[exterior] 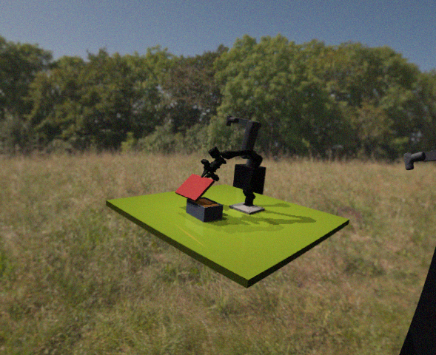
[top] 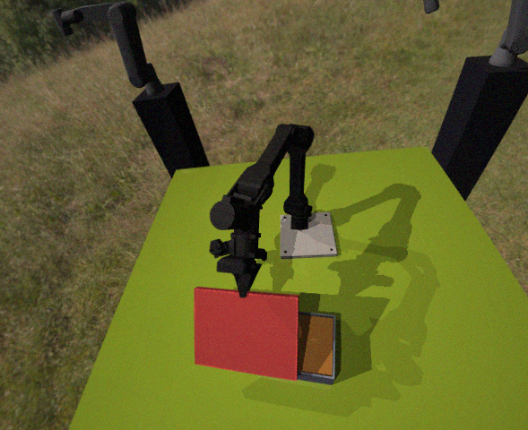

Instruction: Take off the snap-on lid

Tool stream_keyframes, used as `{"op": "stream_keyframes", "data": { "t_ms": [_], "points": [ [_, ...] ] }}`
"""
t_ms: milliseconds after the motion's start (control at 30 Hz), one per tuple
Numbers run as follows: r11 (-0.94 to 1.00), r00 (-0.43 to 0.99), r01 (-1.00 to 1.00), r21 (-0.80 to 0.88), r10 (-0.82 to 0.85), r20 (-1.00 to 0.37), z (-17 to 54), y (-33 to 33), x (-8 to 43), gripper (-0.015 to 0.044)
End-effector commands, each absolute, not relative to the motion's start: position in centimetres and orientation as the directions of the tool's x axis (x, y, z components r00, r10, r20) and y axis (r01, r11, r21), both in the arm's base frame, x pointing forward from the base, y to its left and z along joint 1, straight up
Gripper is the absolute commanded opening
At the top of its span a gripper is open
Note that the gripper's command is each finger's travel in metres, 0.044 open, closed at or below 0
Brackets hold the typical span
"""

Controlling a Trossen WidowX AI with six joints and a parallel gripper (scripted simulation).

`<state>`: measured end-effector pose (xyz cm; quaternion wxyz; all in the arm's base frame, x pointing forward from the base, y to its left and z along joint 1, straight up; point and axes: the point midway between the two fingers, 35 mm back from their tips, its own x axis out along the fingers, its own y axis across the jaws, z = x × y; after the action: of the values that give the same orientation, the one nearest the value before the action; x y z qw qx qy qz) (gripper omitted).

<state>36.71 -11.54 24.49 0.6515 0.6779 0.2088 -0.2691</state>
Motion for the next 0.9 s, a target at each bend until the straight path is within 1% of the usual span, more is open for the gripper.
{"op": "stream_keyframes", "data": {
  "t_ms": [0, 867],
  "points": [
    [-0.053, 0.78, 0.62, 0.783, -0.068, -0.623, 25.2, -12.4, 36.6, 0.0],
    [-0.05, 0.779, 0.621, 0.782, -0.07, -0.623, 25.2, -17.4, 35.4, 0.0]
  ]
}}
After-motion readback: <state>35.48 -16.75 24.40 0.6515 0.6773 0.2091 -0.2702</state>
